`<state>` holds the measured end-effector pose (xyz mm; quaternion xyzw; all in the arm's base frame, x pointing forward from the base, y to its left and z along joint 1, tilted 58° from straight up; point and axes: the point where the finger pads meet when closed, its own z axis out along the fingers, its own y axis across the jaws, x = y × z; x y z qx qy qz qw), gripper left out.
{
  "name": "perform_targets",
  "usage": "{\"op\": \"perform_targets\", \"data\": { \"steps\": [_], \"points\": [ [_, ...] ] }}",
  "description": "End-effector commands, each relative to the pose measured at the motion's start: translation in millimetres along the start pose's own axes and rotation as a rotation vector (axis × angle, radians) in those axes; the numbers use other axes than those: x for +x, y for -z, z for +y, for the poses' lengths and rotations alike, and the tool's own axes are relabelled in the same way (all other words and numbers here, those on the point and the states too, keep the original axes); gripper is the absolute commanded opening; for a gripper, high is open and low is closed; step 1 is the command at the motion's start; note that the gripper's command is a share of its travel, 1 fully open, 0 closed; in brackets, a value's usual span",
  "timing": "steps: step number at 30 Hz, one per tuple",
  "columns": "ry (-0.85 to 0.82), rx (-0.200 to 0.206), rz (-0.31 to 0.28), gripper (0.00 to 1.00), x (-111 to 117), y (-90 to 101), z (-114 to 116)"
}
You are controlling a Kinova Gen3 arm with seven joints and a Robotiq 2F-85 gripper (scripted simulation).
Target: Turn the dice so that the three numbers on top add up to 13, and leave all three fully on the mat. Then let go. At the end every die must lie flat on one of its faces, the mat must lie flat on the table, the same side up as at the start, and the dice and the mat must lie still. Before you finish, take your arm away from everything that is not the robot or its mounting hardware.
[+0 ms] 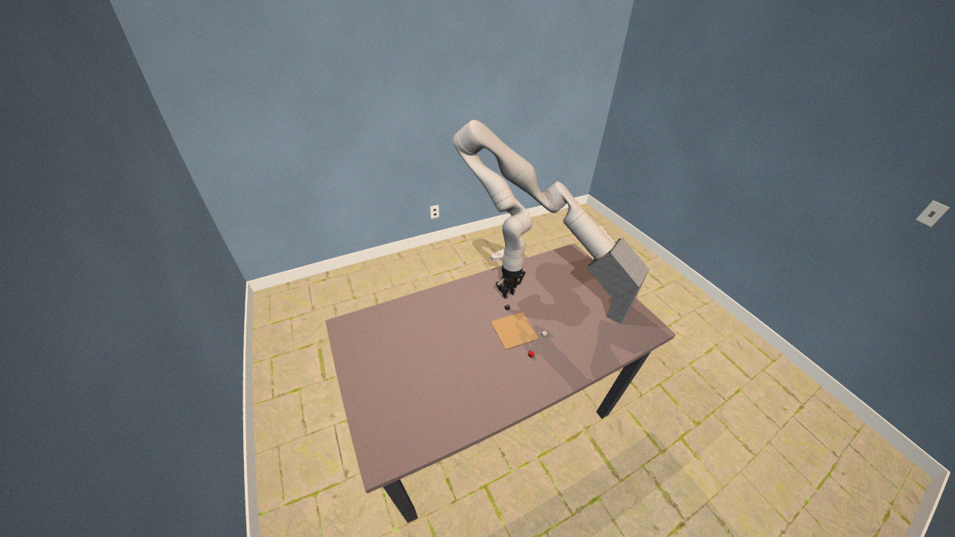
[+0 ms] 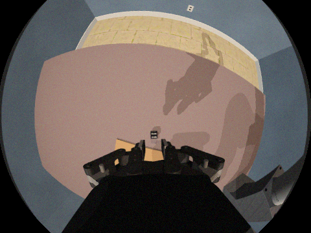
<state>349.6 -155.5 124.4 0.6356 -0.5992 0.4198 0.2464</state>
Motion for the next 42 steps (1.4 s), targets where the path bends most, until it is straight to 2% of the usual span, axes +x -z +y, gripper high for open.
{"op": "perform_targets", "data": {
  "steps": [1,42],
  "points": [
    [-0.004,-0.001,0.0,0.31,0.4,-3.4,1.6],
    [-0.004,-0.001,0.0,0.31,0.2,-49.4,2.2]
  ]
}}
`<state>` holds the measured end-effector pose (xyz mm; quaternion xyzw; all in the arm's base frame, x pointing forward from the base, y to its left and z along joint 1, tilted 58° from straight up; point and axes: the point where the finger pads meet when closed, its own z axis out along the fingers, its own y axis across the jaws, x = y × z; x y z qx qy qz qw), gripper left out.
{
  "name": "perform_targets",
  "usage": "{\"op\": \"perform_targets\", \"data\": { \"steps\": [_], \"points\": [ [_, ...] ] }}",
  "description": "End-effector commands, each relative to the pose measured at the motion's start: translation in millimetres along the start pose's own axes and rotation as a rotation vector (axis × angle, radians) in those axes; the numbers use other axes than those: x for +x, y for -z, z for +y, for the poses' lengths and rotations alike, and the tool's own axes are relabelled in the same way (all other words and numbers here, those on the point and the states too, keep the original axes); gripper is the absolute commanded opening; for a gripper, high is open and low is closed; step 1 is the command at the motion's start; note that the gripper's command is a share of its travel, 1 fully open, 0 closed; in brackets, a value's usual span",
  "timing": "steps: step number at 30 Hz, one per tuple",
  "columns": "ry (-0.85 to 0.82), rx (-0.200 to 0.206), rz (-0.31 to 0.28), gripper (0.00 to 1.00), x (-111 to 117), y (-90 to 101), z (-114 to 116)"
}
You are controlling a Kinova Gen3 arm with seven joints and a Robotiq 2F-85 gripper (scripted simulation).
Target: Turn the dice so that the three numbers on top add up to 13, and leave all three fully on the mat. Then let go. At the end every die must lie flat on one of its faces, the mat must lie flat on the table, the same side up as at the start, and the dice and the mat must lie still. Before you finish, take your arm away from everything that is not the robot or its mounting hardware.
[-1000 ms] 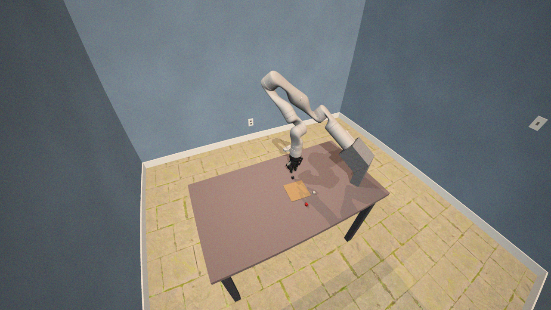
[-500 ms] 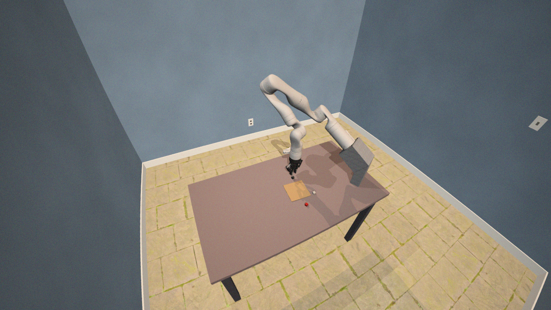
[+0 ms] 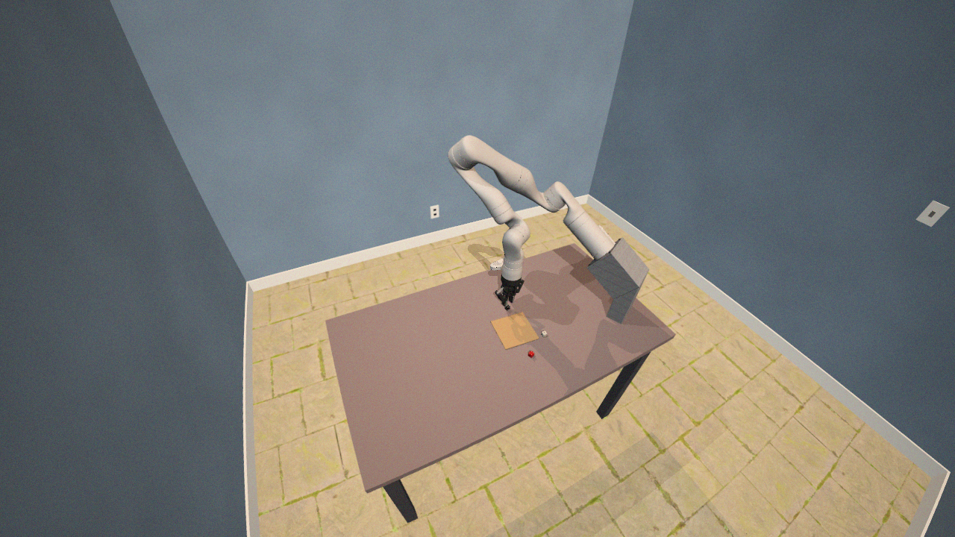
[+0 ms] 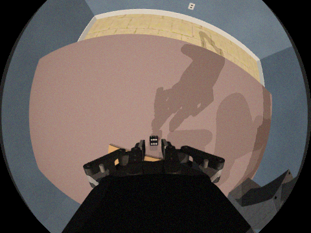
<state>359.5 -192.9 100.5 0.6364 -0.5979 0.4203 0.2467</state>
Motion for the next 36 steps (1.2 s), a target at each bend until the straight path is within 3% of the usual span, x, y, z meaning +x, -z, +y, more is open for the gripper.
{"op": "perform_targets", "data": {
  "steps": [1,36],
  "points": [
    [-0.007,-0.003,-0.001,0.31,-0.1,-4.6,1.2],
    [-0.007,-0.003,-0.001,0.31,-0.1,-7.8,1.3]
  ]
}}
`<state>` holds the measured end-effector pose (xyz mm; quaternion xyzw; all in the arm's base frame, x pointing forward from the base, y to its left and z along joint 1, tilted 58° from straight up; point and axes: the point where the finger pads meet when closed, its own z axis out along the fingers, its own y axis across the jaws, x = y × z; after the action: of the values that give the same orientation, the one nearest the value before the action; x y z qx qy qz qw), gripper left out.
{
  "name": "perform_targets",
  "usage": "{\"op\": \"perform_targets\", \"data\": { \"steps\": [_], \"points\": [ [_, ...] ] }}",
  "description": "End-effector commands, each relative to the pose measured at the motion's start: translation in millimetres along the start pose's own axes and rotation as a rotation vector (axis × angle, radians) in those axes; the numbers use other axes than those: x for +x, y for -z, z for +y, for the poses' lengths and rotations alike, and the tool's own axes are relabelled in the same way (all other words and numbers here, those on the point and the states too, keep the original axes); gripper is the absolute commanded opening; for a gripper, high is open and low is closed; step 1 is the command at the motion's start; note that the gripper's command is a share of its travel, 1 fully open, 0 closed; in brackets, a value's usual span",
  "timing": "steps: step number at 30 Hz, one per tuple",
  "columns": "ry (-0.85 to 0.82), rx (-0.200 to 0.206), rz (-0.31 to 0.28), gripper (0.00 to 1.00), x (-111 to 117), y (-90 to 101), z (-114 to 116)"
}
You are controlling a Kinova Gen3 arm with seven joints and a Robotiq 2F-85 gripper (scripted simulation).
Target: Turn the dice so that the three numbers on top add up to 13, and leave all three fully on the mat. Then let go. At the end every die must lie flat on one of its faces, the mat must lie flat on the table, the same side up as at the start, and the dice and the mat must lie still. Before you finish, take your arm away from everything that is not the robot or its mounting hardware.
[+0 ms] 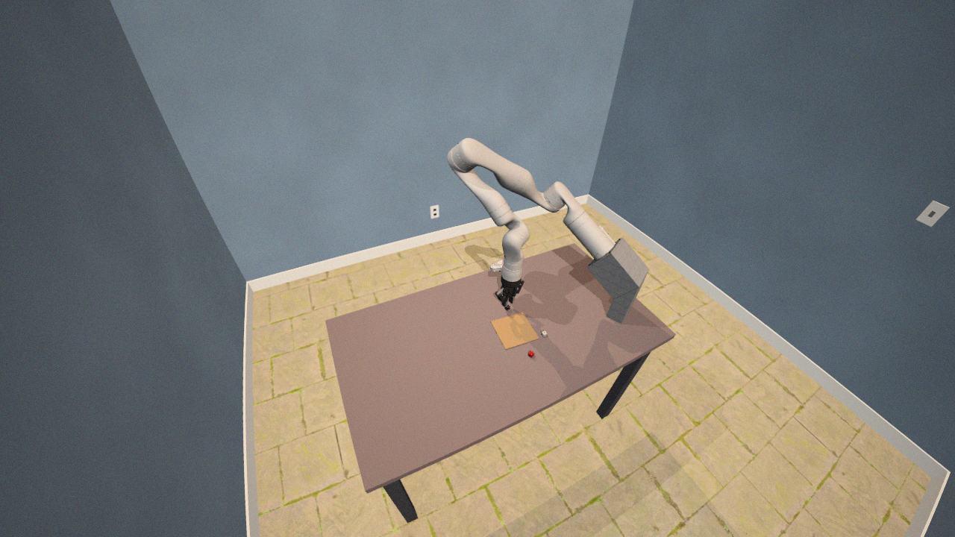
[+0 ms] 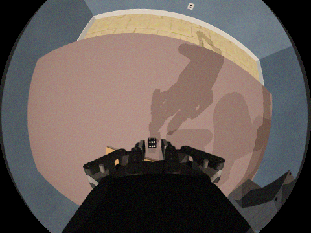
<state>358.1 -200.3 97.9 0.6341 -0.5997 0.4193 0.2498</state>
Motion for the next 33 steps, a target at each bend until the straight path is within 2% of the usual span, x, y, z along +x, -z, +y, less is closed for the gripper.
{"op": "perform_targets", "data": {
  "steps": [1,33],
  "points": [
    [-0.005,0.005,-0.004,0.31,-2.1,-0.7,-1.8],
    [-0.005,0.005,-0.004,0.31,-4.2,-0.7,-3.6]
  ]
}}
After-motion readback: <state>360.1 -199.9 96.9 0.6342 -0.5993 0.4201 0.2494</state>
